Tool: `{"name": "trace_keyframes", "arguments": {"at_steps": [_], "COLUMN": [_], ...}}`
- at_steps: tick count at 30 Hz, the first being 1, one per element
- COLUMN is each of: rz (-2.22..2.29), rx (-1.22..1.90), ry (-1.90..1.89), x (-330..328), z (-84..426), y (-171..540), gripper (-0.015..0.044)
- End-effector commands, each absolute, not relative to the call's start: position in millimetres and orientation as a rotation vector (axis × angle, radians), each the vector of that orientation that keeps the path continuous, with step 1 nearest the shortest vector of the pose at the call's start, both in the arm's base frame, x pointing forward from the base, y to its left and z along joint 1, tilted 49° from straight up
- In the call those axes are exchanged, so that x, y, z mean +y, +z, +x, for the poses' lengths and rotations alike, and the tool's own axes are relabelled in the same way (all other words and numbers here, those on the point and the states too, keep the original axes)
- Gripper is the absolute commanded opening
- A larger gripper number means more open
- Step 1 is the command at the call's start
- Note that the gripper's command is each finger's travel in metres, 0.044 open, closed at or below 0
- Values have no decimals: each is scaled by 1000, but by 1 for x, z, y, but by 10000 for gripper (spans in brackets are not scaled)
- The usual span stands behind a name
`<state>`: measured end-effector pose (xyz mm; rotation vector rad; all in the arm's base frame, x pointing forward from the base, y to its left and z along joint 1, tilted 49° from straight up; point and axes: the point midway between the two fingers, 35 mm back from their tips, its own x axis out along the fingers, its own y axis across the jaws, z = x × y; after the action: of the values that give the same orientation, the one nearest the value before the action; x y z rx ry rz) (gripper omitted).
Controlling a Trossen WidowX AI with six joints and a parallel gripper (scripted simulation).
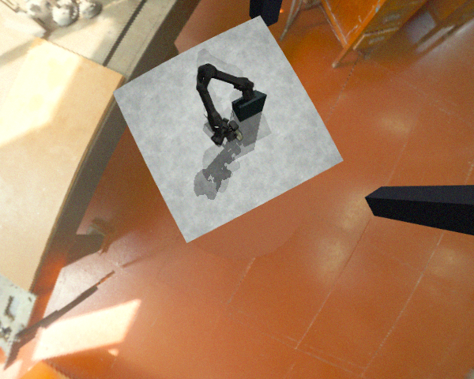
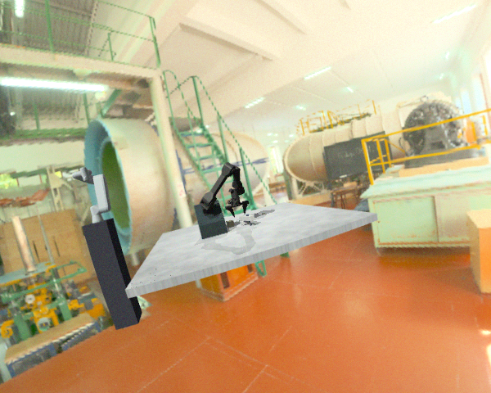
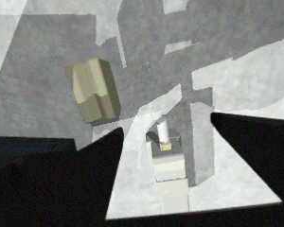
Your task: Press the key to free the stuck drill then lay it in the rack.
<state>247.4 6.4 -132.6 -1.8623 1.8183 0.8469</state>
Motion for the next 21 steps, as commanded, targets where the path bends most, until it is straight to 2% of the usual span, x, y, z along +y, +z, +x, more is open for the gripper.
{"name": "trace_keyframes", "arguments": {"at_steps": [1, 21], "rz": [-1862, -1862], "rx": [1821, 1819], "ry": [861, 863], "x": [6, -21], "z": [246, 247], "y": [-135, -149], "gripper": [440, 440]}}
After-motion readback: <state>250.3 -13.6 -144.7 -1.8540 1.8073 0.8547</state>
